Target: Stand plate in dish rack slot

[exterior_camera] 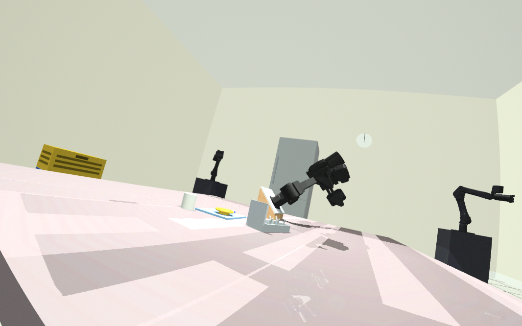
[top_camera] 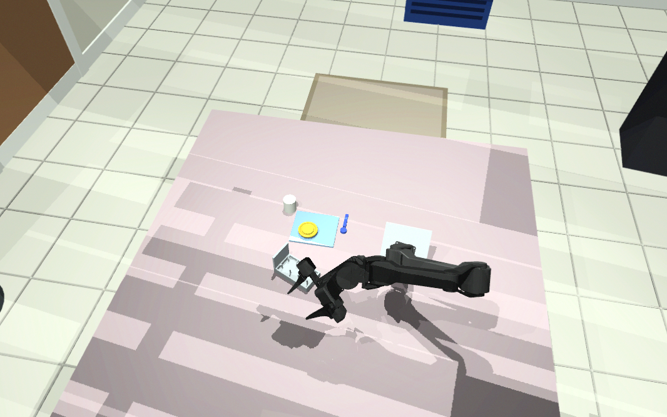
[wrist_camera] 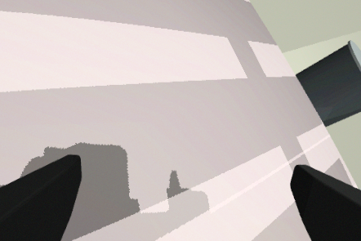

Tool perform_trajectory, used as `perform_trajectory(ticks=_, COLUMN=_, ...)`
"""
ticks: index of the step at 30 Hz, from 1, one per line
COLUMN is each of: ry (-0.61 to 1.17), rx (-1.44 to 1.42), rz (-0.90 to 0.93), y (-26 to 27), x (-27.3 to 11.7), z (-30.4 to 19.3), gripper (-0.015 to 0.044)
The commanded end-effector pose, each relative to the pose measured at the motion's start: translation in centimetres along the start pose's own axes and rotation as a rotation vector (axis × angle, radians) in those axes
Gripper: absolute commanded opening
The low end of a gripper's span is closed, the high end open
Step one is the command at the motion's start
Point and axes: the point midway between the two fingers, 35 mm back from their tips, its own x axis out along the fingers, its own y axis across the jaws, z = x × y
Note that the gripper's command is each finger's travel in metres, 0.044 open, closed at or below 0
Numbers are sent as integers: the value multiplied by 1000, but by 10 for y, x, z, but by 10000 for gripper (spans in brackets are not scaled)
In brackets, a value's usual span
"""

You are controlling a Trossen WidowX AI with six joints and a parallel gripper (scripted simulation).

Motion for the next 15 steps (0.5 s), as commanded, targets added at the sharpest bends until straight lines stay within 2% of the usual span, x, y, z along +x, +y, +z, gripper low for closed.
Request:
perform_trajectory(ticks=1, ry=5, rx=1, rz=-2, y=-1, x=0, z=0, gripper=400)
perform_trajectory(ticks=15, ry=411, rx=130, rz=-147, y=-91, x=15, z=-45, gripper=400)
